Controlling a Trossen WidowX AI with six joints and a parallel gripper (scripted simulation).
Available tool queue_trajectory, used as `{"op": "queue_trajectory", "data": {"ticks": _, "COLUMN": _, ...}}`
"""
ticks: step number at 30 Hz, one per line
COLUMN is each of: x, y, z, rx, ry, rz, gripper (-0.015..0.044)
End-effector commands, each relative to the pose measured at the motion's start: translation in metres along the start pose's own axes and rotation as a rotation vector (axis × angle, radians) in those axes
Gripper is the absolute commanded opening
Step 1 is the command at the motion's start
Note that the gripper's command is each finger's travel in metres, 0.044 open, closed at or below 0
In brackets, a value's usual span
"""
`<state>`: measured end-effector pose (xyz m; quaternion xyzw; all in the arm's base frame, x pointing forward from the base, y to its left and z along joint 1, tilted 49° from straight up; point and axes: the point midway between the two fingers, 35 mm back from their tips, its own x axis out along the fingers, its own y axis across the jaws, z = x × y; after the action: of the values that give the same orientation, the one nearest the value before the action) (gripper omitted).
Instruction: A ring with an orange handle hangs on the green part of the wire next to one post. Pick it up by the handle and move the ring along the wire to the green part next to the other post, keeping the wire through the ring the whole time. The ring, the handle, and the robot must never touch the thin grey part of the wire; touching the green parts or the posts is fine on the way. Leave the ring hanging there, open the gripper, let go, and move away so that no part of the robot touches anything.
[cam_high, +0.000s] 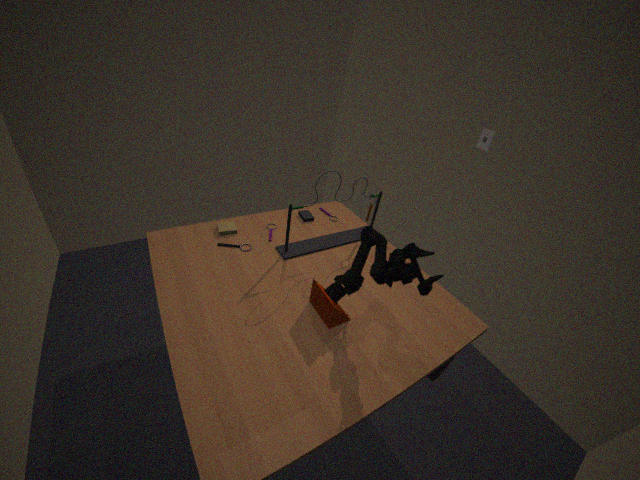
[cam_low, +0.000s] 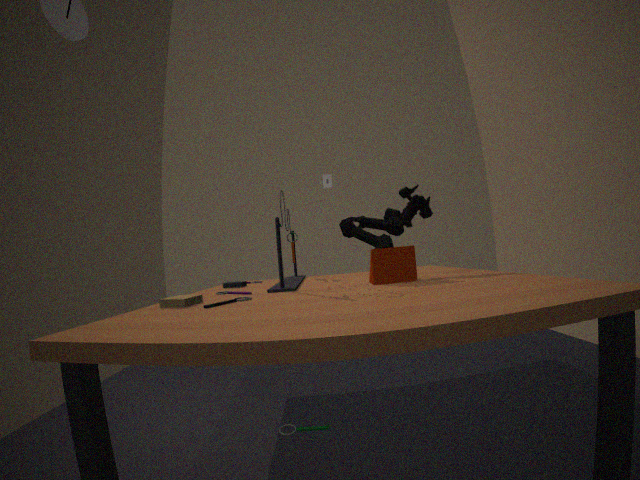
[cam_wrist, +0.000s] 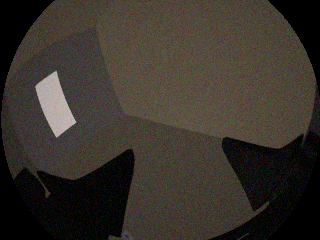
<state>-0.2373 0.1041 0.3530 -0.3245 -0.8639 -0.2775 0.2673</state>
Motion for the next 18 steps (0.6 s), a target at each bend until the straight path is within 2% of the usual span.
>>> {"op": "queue_trajectory", "data": {"ticks": 1, "x": 0.0, "y": 0.0, "z": 0.0, "rx": -0.004, "ry": -0.001, "rz": 0.001, "gripper": 0.0374}}
{"op": "queue_trajectory", "data": {"ticks": 9, "x": 0.017, "y": 0.033, "z": 0.018, "rx": -0.266, "ry": -0.061, "rz": 0.071, "gripper": 0.0164}}
{"op": "queue_trajectory", "data": {"ticks": 18, "x": 0.032, "y": 0.096, "z": 0.041, "rx": -0.655, "ry": -0.188, "rz": 0.174, "gripper": 0.016}}
